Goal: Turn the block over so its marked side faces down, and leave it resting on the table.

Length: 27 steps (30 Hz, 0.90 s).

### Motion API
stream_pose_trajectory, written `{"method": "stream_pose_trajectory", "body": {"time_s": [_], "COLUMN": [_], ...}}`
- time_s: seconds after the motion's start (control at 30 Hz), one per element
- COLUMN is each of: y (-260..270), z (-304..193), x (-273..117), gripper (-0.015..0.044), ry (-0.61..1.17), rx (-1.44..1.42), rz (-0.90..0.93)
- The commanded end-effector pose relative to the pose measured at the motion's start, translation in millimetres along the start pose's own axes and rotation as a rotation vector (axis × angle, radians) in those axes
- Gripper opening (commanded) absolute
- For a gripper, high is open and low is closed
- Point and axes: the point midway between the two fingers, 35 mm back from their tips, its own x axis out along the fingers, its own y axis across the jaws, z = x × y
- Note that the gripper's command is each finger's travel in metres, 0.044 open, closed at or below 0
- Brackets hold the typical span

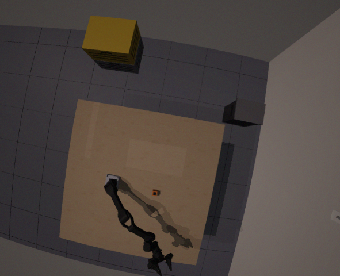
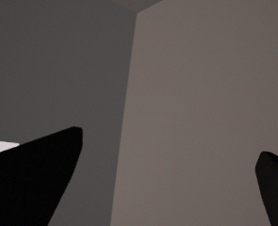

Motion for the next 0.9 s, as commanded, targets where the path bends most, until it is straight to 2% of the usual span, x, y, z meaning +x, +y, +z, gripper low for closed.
{"method": "stream_pose_trajectory", "body": {"time_s": [0.0, 0.2, 0.4, 0.63, 0.87], "y": [-2, -63, -123, -165, -168], "z": [-1, -27, -64, -113, -148], "x": [0, -10, -51, -133, -215], "gripper": [0.0426, 0.0440, 0.0440, 0.0440, 0.0440], "ry": [-0.003, -0.049, 0.034, 0.311, 0.662], "rx": [-0.008, -0.266, -0.551, -0.856, -1.056], "rz": [-0.009, -0.330, -0.708, -1.129, -1.414]}}
